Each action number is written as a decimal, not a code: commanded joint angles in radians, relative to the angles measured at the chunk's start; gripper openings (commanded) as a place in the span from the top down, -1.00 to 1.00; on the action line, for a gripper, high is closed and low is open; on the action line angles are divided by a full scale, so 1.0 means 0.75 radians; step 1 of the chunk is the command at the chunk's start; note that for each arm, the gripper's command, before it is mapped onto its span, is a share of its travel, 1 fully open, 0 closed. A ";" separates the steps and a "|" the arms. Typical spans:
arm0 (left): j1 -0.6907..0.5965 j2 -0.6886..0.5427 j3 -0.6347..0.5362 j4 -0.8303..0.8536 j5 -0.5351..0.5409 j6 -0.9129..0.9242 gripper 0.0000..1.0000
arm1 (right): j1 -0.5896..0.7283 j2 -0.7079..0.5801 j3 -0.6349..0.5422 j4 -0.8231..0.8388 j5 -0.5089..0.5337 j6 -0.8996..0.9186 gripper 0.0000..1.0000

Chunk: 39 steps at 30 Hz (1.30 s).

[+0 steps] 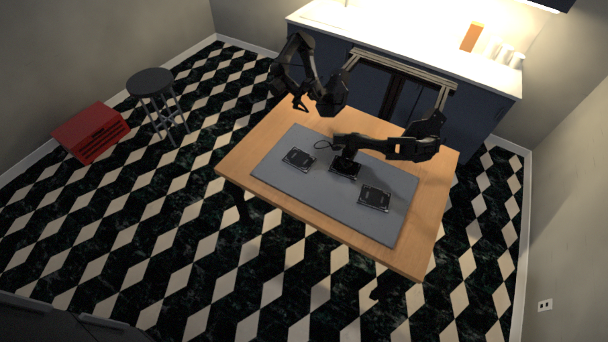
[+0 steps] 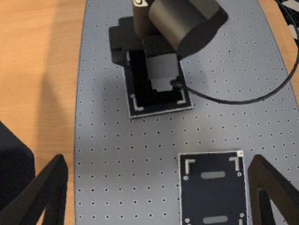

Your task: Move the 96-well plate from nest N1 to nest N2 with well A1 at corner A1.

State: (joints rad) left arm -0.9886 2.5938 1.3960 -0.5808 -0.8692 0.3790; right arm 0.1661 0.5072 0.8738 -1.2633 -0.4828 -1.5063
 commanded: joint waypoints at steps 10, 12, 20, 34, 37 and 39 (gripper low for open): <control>0.012 0.025 0.001 0.118 -0.016 0.082 -1.00 | 0.015 -0.035 0.038 -0.031 -0.014 -0.004 -1.00; 0.020 0.031 -0.012 0.135 -0.016 0.094 -1.00 | 0.015 -0.035 0.038 -0.031 -0.014 -0.004 -1.00; 0.044 0.042 -0.019 0.190 -0.019 0.133 -1.00 | 0.015 -0.035 0.038 -0.031 -0.014 -0.004 -1.00; 0.069 0.053 -0.027 0.247 -0.021 0.173 -1.00 | 0.015 -0.035 0.038 -0.031 -0.014 -0.004 -1.00; 0.069 0.053 -0.028 0.247 -0.021 0.172 -1.00 | 0.015 -0.035 0.038 -0.031 -0.014 -0.004 -1.00; 0.069 0.053 -0.028 0.247 -0.024 0.170 -0.94 | 0.015 -0.035 0.038 -0.031 -0.014 -0.004 -1.00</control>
State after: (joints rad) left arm -0.9184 2.6411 1.3960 -0.4221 -0.8749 0.5011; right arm 0.1661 0.5072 0.8738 -1.2640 -0.4824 -1.5063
